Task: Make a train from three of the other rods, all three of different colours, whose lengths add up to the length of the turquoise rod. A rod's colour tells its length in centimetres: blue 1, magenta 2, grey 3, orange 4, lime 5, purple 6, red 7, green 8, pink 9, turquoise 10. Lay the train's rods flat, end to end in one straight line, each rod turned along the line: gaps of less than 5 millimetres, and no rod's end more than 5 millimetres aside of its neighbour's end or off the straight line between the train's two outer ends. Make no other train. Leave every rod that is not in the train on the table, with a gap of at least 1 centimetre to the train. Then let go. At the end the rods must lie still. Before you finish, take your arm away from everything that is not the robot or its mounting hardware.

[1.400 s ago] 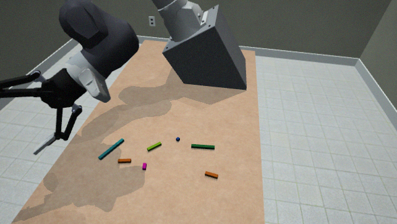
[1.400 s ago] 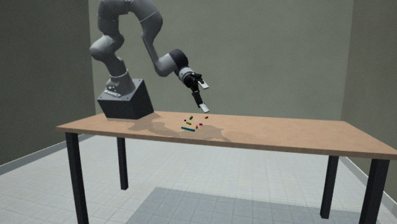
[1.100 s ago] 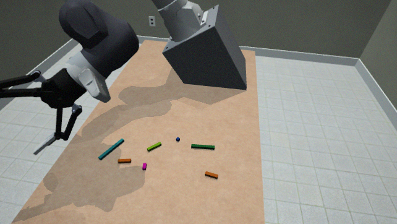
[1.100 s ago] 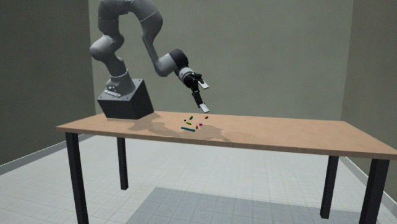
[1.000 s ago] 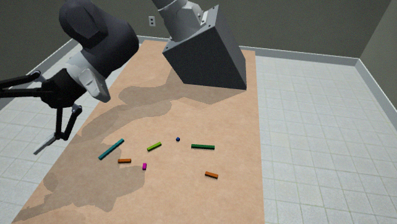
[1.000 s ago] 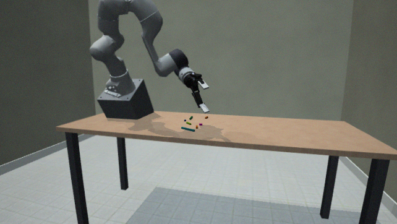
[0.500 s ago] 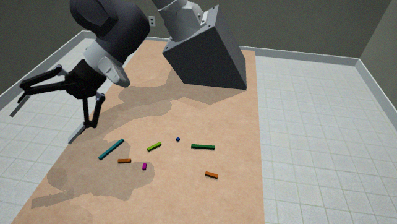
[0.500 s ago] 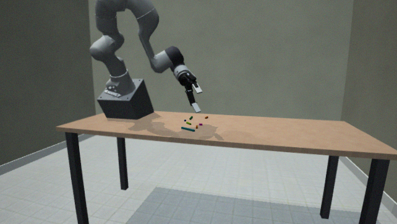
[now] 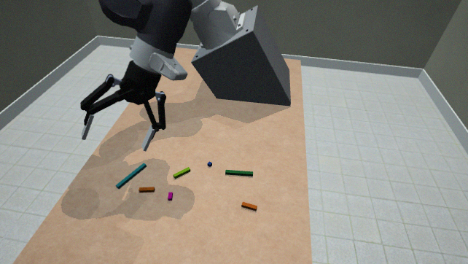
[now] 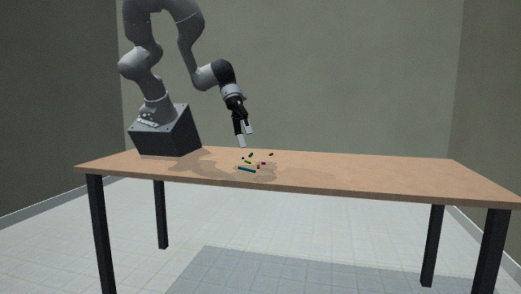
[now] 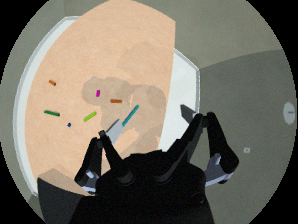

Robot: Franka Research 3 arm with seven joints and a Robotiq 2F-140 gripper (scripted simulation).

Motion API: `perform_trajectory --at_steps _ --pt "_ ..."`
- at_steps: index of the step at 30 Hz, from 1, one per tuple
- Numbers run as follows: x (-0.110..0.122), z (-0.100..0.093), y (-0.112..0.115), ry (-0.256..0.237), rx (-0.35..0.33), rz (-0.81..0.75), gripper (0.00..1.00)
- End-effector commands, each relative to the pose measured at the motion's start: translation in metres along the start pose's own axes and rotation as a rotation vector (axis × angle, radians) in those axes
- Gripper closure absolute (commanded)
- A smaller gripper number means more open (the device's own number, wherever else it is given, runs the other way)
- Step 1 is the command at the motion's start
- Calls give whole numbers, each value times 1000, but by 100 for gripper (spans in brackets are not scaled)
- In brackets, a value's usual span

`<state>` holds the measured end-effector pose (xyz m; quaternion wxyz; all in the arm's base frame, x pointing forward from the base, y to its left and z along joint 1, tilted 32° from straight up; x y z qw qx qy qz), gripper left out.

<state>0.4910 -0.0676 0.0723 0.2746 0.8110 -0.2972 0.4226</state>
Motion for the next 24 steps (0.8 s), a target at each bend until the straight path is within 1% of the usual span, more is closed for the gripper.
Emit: perform_trajectory --at_steps 1,7,9,10,12,17,18,19,20,22,23,24 --pt "-35 -12 2 -130 -11 -87 0" --pt "-79 -28 9 -269 -27 -126 0" --pt "-79 -28 9 -269 -27 -126 0" --pt "-98 -33 12 -328 -35 -144 0" --pt "-111 -37 14 -370 -40 -156 0" --pt "-151 -50 19 -493 -54 -190 0" --pt "-157 -52 20 -513 -56 -195 0" --pt "-157 -52 20 -513 -56 -195 0" --pt "-173 -56 22 -564 -62 -209 0" --pt "-174 -56 22 -565 -62 -209 0" --pt "-181 -59 23 -588 -64 -215 0" --pt "-182 -59 24 -591 -64 -216 0"
Point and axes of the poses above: the point where the finger pads meet when closed, its own z axis out along the fingers, its own x axis across the jaws, y = z × x, the point moved 6 cm from there along -z, back along the fingers, and after that the axes turned 2 degrees about -z, right-handed, at the moved point
